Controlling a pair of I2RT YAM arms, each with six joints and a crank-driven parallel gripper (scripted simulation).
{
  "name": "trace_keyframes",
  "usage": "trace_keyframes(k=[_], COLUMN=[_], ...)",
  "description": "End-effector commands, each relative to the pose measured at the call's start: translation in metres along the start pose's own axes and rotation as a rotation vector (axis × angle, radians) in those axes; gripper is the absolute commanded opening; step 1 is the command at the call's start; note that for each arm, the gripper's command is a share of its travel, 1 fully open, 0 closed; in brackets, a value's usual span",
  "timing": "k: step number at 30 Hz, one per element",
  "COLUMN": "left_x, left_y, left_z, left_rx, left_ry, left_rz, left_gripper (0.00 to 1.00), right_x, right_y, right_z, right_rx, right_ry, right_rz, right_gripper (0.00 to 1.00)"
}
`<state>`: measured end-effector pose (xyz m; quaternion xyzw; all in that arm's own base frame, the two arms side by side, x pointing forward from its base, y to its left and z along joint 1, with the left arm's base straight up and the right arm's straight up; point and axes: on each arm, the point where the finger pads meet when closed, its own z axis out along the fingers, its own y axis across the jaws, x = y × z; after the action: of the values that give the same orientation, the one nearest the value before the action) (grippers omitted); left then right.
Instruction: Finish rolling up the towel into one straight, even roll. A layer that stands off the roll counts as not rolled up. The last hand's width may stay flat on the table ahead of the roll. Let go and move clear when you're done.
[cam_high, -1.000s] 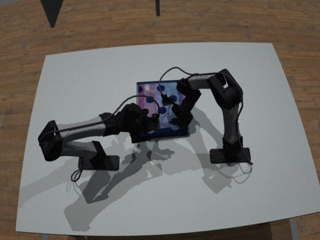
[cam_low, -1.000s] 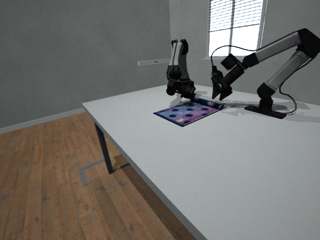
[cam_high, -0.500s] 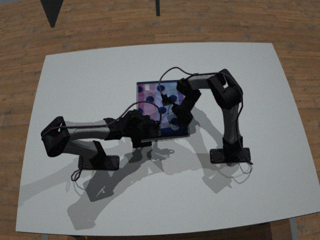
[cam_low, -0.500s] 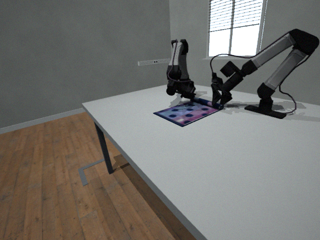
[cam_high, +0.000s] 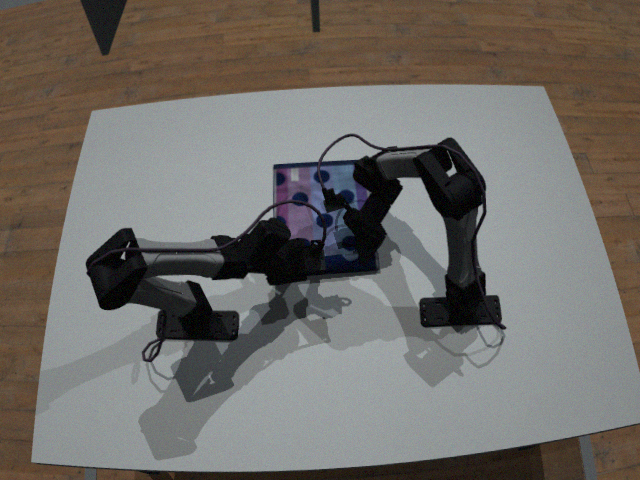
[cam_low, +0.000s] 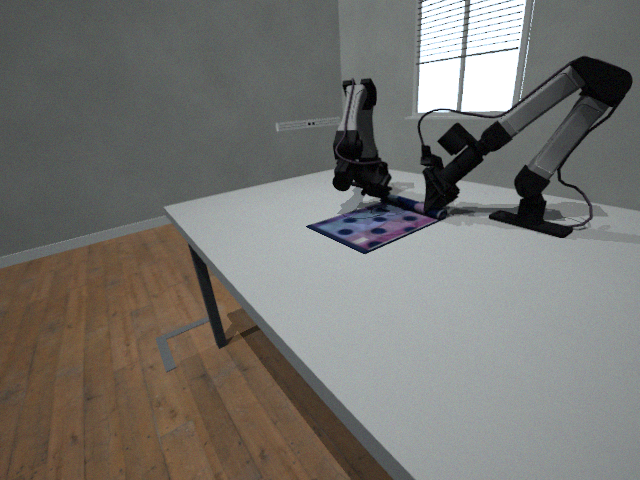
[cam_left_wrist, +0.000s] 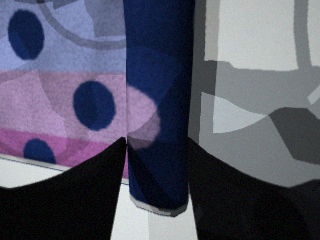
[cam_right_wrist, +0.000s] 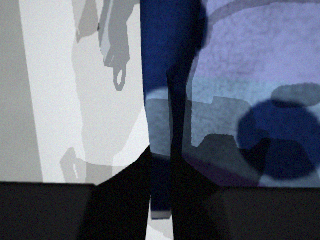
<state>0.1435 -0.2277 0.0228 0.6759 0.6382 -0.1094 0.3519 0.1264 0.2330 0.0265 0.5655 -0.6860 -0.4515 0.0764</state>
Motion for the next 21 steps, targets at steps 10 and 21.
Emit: trace_keyframes(k=[10,21], left_x=[-0.0019,-0.0019], left_y=[0.002,0.002], left_z=[0.0015,0.0015], left_rx=[-0.011,-0.011], left_ry=[-0.008,-0.008], left_rz=[-0.004,-0.004], left_gripper=[0.29,0.18], right_x=[-0.0015,-0.0015], right_y=[-0.003,-0.003], right_z=[0.001,0.001], right_rx=[-0.006,-0.006], right_ry=[-0.007,-0.007], right_rz=[-0.009,-0.009], right_gripper=[0.12,0.12])
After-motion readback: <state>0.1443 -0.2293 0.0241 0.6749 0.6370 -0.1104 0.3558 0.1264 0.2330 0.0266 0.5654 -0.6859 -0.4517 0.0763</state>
